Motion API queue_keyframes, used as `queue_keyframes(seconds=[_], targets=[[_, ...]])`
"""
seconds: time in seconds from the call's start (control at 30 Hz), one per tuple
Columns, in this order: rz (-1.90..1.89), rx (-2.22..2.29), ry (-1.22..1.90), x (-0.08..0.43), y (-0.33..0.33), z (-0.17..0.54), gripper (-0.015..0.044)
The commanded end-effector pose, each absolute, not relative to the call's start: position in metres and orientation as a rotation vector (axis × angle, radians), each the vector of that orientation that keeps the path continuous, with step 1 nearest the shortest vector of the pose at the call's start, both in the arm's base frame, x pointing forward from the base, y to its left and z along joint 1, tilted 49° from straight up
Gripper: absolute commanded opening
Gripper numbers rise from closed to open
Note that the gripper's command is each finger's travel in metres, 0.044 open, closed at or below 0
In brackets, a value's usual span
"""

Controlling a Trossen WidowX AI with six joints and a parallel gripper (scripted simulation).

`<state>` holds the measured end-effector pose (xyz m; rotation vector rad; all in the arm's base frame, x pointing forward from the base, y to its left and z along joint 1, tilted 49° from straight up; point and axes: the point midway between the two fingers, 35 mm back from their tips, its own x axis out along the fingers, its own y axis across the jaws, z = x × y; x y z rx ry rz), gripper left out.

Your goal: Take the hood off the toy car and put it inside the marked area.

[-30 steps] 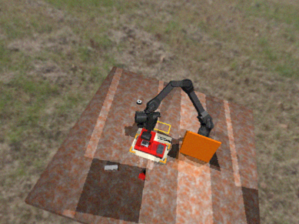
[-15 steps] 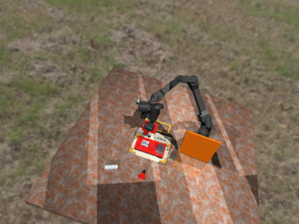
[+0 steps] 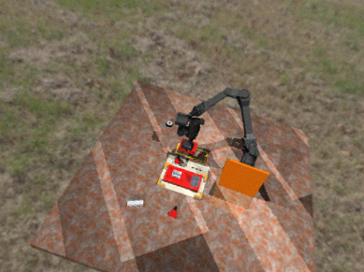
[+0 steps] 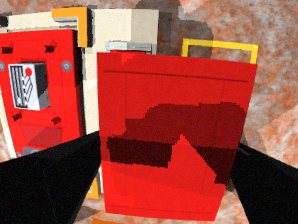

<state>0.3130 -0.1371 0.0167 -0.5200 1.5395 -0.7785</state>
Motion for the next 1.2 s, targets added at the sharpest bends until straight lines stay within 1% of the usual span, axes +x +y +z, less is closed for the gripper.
queue_keyframes(seconds=[0.0, 0.37, 1.17], targets=[[-0.781, -0.529, 1.541, 0.306, -0.147, 0.028, 0.0000], [-0.789, -0.538, 1.543, 0.282, -0.171, 0.060, 0.0000], [-0.788, -0.536, 1.544, 0.281, -0.184, 0.048, 0.0000]])
